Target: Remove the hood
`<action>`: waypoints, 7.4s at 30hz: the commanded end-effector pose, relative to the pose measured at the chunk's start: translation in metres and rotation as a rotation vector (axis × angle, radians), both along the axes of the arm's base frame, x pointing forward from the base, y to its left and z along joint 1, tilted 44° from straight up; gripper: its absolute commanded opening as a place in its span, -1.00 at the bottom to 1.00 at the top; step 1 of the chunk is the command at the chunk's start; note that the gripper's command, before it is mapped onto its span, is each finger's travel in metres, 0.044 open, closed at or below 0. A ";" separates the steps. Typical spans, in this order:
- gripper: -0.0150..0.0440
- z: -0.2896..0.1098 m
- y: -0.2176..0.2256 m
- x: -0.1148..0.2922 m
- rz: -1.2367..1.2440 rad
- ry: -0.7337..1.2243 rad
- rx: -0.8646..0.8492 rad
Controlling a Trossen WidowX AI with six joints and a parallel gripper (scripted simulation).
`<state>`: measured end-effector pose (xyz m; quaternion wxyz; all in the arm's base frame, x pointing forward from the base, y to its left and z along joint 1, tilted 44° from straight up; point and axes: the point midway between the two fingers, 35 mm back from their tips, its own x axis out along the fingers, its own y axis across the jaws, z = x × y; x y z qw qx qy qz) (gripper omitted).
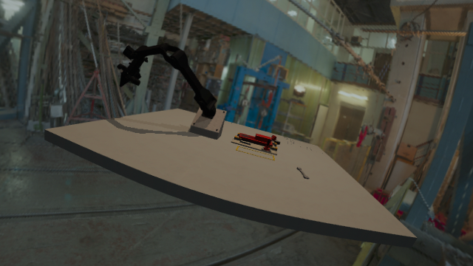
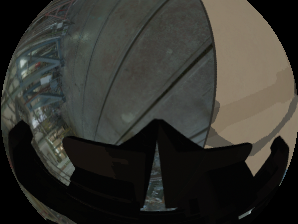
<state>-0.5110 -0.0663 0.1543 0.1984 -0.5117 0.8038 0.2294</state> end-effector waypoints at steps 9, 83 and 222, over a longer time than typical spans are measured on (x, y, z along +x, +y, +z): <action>0.31 -0.021 0.089 0.002 -0.155 -0.018 0.090; 1.00 -0.192 0.276 0.797 -0.795 -1.311 0.121; 0.55 -0.242 0.125 0.845 -0.678 -1.326 -0.117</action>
